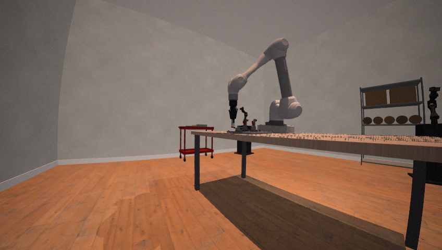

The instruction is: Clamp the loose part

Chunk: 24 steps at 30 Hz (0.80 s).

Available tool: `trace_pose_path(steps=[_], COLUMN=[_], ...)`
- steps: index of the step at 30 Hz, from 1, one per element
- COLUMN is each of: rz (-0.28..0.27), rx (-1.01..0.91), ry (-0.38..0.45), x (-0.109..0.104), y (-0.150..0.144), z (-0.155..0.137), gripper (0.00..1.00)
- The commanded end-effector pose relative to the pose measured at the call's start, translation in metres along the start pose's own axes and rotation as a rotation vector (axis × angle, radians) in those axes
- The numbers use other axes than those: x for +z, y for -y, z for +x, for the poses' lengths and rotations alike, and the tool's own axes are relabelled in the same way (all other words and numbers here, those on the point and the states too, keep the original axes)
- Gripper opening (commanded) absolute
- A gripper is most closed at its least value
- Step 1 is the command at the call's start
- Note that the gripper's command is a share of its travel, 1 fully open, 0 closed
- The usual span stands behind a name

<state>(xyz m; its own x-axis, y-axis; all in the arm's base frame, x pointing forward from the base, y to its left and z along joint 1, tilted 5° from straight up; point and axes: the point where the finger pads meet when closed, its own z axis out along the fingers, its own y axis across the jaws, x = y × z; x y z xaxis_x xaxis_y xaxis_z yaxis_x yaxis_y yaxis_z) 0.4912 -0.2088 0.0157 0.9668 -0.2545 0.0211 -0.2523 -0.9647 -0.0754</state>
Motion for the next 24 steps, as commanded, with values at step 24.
trace_pose_path(steps=[24], rz=[0.0], rx=[0.0], ry=[0.0], x=[0.0024], y=[0.0], z=[0.0], gripper=[0.1])
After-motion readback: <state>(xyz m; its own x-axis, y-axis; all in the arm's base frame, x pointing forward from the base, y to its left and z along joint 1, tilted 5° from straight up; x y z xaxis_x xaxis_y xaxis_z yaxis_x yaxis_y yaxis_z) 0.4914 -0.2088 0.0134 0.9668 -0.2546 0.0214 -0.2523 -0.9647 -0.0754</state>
